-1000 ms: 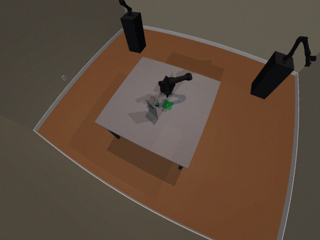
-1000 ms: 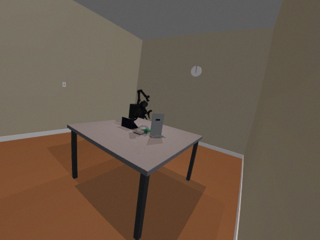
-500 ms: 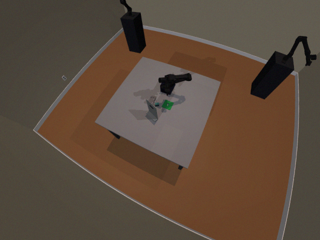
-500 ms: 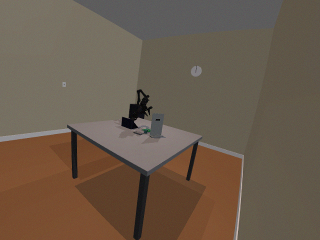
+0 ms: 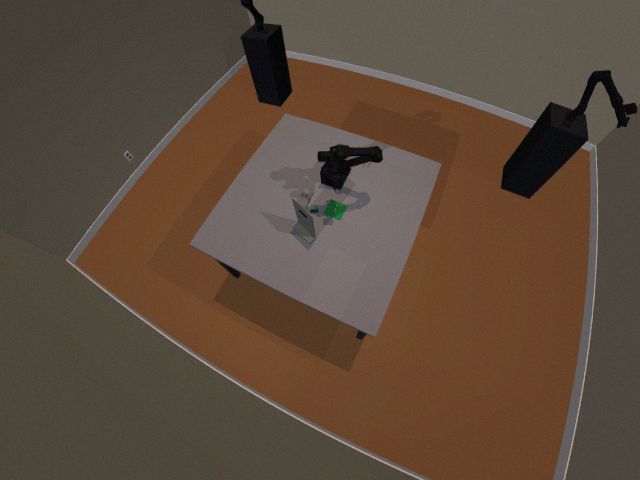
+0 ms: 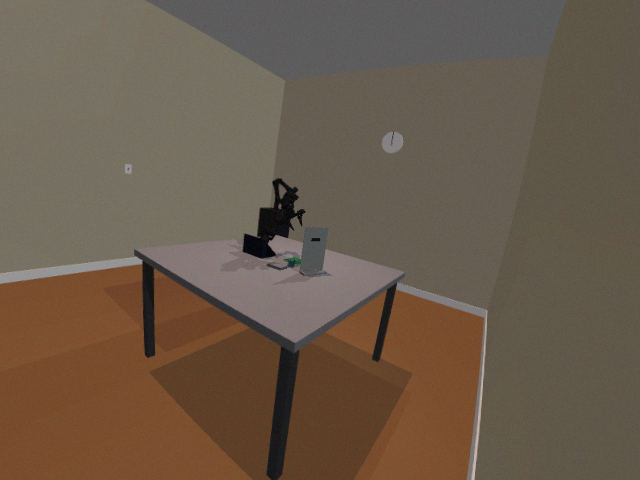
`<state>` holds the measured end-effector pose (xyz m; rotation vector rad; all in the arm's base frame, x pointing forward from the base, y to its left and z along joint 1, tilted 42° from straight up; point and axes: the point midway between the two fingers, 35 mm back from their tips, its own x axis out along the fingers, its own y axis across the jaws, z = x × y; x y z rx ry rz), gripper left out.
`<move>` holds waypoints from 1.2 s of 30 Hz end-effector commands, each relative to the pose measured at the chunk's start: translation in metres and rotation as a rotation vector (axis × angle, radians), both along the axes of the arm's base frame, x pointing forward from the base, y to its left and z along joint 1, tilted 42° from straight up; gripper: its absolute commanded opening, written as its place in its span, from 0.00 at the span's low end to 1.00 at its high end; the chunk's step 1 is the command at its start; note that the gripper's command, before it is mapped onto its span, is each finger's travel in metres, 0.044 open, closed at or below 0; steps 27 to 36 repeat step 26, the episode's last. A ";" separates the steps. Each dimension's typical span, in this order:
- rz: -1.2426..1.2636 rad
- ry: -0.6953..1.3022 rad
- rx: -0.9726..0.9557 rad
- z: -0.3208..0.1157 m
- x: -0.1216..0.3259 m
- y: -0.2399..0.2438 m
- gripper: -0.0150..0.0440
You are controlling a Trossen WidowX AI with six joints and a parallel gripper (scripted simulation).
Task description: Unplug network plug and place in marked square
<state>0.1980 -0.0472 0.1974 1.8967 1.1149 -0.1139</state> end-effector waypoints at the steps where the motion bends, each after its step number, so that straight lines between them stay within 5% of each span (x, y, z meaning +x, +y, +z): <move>1: 0.002 0.003 -0.001 0.000 -0.001 -0.001 0.96; 36: 0.002 0.003 -0.001 0.000 -0.001 -0.001 1.00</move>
